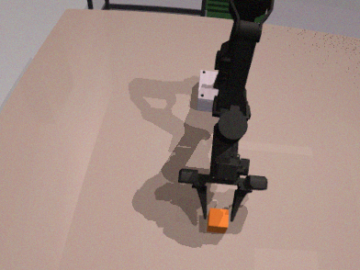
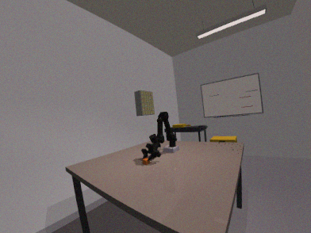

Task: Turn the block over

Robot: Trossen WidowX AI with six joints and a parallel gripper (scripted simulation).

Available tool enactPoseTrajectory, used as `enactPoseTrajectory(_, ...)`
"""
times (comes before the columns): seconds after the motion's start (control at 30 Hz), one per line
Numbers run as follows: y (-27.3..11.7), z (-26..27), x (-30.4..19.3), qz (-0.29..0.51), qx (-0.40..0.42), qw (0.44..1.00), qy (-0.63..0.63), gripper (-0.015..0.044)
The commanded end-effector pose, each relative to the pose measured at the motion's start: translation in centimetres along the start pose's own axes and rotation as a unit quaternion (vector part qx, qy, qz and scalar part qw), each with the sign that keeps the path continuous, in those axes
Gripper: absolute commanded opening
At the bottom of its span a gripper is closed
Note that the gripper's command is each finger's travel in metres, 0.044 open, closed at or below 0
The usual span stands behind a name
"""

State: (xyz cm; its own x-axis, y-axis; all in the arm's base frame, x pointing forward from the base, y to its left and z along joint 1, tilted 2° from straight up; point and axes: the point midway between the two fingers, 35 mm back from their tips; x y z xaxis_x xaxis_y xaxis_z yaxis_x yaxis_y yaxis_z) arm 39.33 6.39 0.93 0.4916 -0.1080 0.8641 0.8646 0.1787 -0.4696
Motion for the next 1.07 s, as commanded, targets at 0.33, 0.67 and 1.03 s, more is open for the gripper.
enactPoseTrajectory(0.33, 0.0, 0.02, -0.07, 0.001, 0.001, 1.0, 0.002, 0.044)
enactPoseTrajectory(0.67, 0.0, 0.02, -0.07, 0.001, 0.001, 1.0, 0.002, 0.044)
enactPoseTrajectory(1.03, 0.0, 0.02, -0.07, 0.001, 0.001, 1.0, 0.002, 0.044)
Point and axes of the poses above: the point midway between the two fingers, 35 mm back from their tips, its own y axis out along the fingers, its own z axis across the jaws, x = y × z, and after that the axes turned 10 degrees about y, right-handed
